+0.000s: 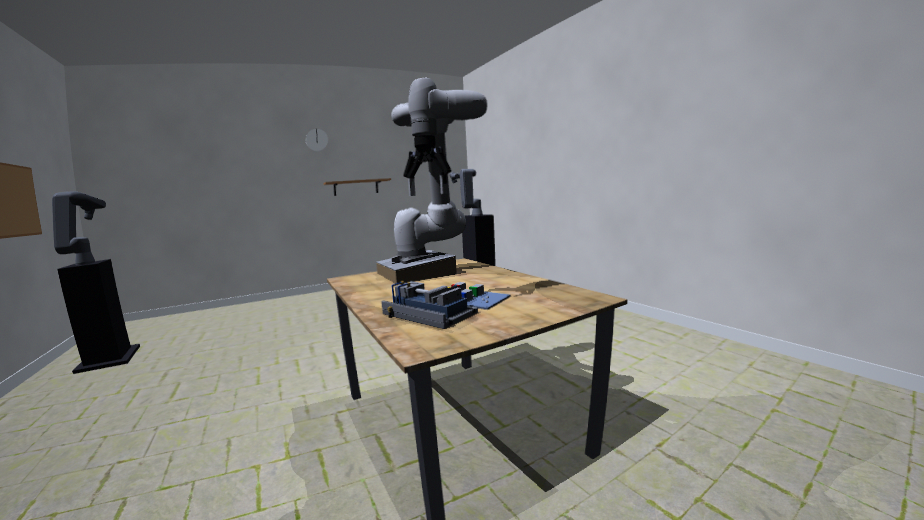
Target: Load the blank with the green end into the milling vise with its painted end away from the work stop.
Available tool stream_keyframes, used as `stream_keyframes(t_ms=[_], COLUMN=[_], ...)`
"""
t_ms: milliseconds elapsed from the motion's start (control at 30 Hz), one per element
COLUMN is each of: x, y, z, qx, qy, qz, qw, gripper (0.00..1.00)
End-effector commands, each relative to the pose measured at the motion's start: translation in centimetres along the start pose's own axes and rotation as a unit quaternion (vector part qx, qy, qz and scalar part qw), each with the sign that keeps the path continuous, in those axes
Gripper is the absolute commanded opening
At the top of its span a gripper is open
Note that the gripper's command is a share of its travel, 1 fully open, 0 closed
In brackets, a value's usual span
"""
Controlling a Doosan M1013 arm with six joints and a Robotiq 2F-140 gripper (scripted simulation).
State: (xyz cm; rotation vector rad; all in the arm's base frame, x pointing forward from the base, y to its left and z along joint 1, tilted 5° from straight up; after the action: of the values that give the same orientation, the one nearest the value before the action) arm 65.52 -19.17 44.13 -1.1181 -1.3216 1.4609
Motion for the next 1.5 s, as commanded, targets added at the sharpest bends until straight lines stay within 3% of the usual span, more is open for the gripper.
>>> stream_keyframes(t_ms=[0, 1467], x=[0.6, 11.3], y=[0.4, 7.7], z=[0.0, 0.6], qx=[0.000, 0.000], qy=[0.000, 0.000], qz=[0.000, 0.000], qw=[1.000, 1.000], gripper=[1.00, 1.00])
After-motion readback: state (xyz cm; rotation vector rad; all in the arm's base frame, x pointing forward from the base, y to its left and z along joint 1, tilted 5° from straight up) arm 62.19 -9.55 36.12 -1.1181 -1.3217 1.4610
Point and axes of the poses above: the point where the finger pads meet when closed, its own y axis out along the fingers, its own z axis across the jaws, x = y × z, the point moved 9 cm from there along -y, back along the fingers, and after that the axes turned 9 degrees about y, right-handed, at the moved point
